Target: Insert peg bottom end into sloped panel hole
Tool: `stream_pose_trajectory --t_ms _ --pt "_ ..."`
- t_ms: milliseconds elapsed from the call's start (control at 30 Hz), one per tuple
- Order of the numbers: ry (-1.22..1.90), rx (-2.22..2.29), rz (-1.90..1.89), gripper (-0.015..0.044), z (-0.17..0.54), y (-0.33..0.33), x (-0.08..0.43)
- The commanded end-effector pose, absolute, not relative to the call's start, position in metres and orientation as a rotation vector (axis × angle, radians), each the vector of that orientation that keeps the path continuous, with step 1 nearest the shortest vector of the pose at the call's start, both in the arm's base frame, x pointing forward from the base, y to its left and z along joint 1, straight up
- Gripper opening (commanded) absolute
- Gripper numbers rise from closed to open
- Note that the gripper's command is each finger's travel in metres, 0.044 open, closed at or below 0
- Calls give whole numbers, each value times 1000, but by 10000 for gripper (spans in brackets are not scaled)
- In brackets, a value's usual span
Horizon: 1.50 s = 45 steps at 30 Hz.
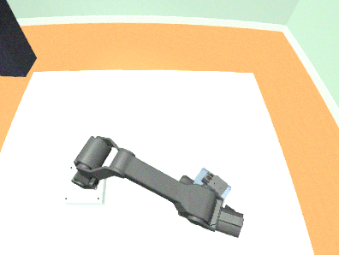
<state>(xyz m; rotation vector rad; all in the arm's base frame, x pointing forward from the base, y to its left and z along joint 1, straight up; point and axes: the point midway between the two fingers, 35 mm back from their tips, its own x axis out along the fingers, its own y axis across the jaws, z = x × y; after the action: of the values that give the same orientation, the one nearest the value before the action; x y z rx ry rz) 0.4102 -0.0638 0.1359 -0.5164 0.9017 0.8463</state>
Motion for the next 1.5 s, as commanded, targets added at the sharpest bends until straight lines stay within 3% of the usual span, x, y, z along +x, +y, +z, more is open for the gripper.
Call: stream_pose_trajectory --t_ms 0,1467 --pt "905 -501 850 0 132 -62 410" --pt "897 -511 847 0 116 -54 418"
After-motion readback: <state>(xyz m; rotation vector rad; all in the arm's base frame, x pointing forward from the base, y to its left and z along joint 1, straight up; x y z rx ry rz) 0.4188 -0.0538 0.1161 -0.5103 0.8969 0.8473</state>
